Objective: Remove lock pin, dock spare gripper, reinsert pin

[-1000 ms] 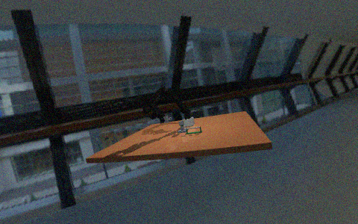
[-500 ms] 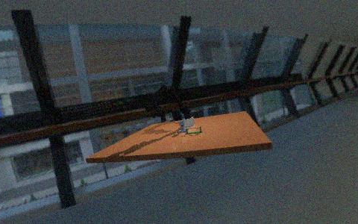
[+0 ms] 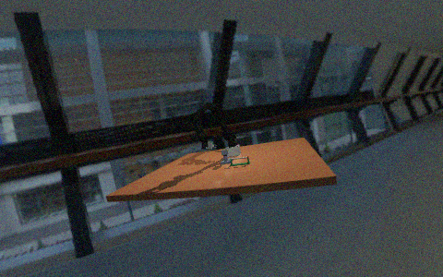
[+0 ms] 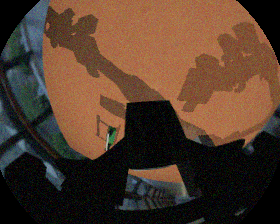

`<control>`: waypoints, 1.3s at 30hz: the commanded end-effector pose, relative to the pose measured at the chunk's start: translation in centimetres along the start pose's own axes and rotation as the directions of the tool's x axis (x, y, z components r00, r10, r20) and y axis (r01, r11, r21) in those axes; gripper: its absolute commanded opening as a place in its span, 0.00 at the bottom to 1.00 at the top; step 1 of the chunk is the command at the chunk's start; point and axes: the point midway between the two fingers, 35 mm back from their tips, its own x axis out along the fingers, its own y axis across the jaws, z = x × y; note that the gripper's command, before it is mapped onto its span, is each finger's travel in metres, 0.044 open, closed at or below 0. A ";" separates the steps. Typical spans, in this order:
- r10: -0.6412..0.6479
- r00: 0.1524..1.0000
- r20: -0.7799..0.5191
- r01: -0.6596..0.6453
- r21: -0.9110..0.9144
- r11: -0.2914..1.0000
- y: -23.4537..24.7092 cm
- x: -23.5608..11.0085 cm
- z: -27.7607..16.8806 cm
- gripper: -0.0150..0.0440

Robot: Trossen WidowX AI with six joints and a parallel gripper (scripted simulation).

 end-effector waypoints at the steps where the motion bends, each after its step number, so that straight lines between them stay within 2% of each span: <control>1: 0.026 0.998 0.053 -0.022 -0.071 0.997 0.4 -0.6 -0.8 0.25; 19: 0.122 0.969 0.214 -0.045 -0.331 0.943 1.4 -1.2 -3.7 0.25; 39: 0.269 0.896 0.354 -0.017 -0.578 0.816 2.0 -1.5 -7.0 0.25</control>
